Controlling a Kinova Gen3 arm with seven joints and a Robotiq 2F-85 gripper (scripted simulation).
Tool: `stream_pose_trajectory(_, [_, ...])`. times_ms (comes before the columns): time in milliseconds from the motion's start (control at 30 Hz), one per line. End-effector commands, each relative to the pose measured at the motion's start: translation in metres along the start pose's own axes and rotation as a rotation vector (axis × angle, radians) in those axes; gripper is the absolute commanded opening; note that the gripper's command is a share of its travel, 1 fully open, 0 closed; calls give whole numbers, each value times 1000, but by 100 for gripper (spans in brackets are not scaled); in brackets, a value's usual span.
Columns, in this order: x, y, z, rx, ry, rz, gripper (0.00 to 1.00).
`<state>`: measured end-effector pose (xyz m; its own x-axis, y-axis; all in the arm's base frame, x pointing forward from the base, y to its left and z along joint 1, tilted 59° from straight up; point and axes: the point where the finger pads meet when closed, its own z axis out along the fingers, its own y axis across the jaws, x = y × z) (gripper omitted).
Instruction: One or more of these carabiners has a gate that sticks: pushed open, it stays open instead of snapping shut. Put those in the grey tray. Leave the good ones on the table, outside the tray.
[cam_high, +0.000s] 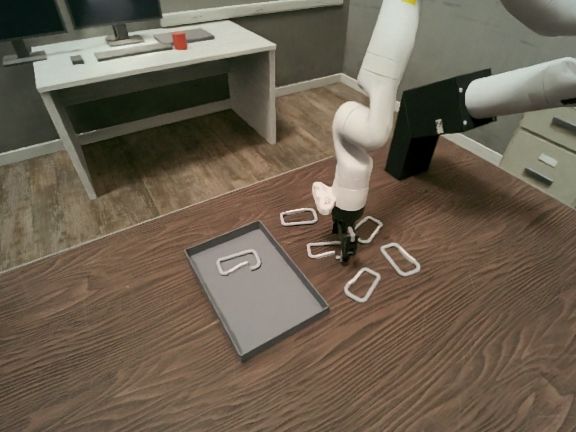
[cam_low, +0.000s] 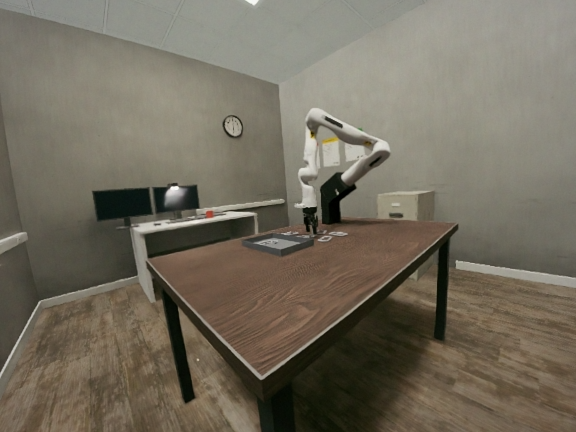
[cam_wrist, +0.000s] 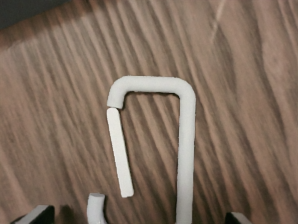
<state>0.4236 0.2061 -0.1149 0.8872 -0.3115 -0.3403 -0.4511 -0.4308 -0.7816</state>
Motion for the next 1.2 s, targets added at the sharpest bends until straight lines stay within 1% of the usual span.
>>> stream_pose_trajectory(0, [-3, -1, 4, -2, -7, -3, 100])
stream_pose_trajectory(233, [-3, -1, 4, -2, -7, -3, 100])
stream_pose_trajectory(267, [-3, 0, 10, -5, -11, -5, 100])
stream_pose_trajectory(800, [-3, 0, 10, -5, -11, -5, 100])
stream_pose_trajectory(833, [-3, 0, 10, -5, -11, -5, 0])
stream_pose_trajectory(1167, [-3, 0, 10, -5, -11, -5, 0])
